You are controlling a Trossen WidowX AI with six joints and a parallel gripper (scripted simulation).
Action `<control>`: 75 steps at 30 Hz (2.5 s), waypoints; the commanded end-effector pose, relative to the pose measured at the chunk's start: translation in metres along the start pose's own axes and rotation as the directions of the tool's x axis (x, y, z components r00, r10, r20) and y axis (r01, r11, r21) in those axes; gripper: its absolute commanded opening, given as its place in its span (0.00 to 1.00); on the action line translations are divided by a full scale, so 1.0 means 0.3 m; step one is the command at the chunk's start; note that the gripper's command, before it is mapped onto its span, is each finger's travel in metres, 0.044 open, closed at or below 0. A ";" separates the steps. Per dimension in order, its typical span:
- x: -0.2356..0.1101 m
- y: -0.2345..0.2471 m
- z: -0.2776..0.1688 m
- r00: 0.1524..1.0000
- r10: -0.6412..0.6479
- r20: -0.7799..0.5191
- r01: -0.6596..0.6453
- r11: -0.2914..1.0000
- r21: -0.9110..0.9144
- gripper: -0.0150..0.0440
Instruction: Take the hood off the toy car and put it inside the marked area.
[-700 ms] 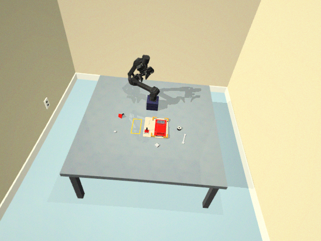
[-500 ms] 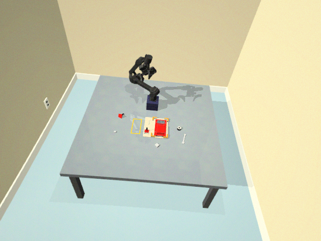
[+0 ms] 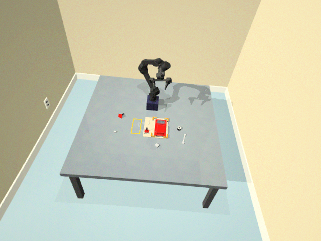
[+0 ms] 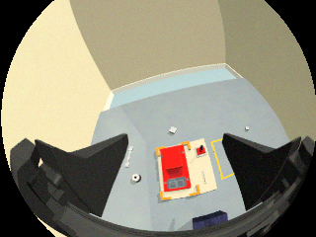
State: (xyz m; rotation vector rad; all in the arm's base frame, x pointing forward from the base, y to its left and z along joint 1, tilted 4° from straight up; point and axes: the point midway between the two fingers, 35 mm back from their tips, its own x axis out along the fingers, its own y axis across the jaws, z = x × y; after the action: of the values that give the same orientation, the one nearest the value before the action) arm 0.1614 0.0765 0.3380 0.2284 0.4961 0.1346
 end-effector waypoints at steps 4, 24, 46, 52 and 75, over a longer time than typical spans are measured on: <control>0.196 0.108 -0.072 0.980 -0.084 -0.180 0.053 0.984 -0.171 1.00; 0.798 0.070 -0.419 0.658 -0.226 -0.718 0.016 0.958 -0.287 1.00; 0.938 0.022 -0.548 0.540 -0.200 -0.817 -0.002 0.971 -0.239 1.00; 0.947 0.019 -0.561 0.540 -0.200 -0.817 -0.002 0.971 -0.239 1.00; 0.979 0.004 -0.611 0.540 -0.200 -0.817 -0.002 0.971 -0.239 1.00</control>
State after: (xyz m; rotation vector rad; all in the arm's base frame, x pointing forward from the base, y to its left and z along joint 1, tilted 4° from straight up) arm 0.3295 0.1654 0.0521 -0.1073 1.4654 0.1773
